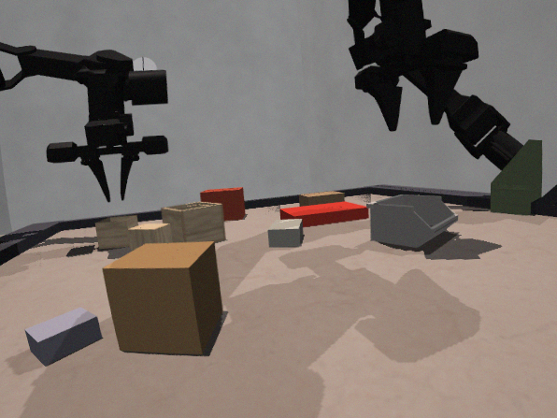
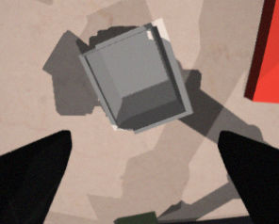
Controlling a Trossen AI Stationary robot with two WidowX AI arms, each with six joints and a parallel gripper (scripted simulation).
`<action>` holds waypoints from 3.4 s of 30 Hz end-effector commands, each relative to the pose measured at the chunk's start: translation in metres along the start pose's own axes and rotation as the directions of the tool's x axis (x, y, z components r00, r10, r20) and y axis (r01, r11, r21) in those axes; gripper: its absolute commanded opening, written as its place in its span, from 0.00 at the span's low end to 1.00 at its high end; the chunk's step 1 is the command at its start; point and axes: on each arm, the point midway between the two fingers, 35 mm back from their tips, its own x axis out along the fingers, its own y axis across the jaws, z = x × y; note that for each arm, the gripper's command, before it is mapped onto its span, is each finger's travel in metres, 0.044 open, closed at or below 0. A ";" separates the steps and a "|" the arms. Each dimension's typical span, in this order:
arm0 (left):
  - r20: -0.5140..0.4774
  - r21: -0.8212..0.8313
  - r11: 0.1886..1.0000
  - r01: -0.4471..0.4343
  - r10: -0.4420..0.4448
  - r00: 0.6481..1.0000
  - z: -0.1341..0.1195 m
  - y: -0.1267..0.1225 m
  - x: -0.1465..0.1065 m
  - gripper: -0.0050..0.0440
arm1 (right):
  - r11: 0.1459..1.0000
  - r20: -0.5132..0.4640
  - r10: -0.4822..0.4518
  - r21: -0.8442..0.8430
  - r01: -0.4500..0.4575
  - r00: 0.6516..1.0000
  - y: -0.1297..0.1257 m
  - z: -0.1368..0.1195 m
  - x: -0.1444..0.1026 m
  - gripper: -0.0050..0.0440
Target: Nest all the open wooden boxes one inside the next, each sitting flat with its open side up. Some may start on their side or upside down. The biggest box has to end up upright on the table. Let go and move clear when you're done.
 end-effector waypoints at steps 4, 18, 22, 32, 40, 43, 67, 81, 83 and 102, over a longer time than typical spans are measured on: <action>-0.006 -0.313 0.950 -0.005 0.003 1.000 -0.002 0.000 -0.004 0.10 | 1.000 0.008 0.010 0.010 -0.010 1.000 -0.001 0.002 -0.003 0.92; -0.008 -0.737 0.676 -0.008 0.004 1.000 -0.002 0.000 -0.004 0.10 | 1.000 0.008 0.010 0.010 -0.010 1.000 -0.001 0.002 -0.003 0.92; -0.008 -0.835 0.551 -0.009 0.004 1.000 -0.002 0.000 -0.004 0.10 | 1.000 0.008 0.010 0.010 -0.010 1.000 -0.001 0.002 -0.003 0.92; -0.004 -0.929 0.370 -0.004 0.002 1.000 -0.002 -0.001 -0.003 0.08 | 1.000 0.008 0.010 0.010 -0.010 1.000 -0.001 0.002 -0.003 0.92; -0.007 -0.927 0.375 -0.003 -0.010 1.000 0.001 -0.002 0.019 0.00 | 1.000 0.008 0.010 0.010 -0.010 1.000 -0.001 0.002 -0.003 0.92; -0.007 -0.930 0.369 -0.003 -0.010 1.000 0.000 -0.003 0.034 0.00 | 1.000 0.008 0.010 0.010 -0.010 1.000 -0.001 0.002 -0.003 0.92; -0.006 -0.935 0.355 -0.007 0.002 1.000 -0.002 -0.001 0.043 0.44 | 1.000 0.008 0.010 0.010 -0.010 1.000 -0.001 0.002 -0.003 0.92; -0.006 -0.935 0.355 -0.007 0.002 1.000 -0.002 -0.001 0.043 0.56 | 1.000 0.008 0.010 0.010 -0.010 1.000 -0.001 0.002 -0.003 0.92; -0.006 -0.935 0.355 -0.007 0.002 1.000 -0.002 -0.001 0.043 0.56 | 1.000 0.008 0.010 0.010 -0.010 1.000 -0.001 0.002 -0.003 0.92; 0.000 -0.936 0.351 -0.003 0.006 1.000 -0.001 0.001 -0.019 0.56 | 1.000 0.008 0.010 0.010 -0.010 1.000 -0.001 0.002 -0.003 0.92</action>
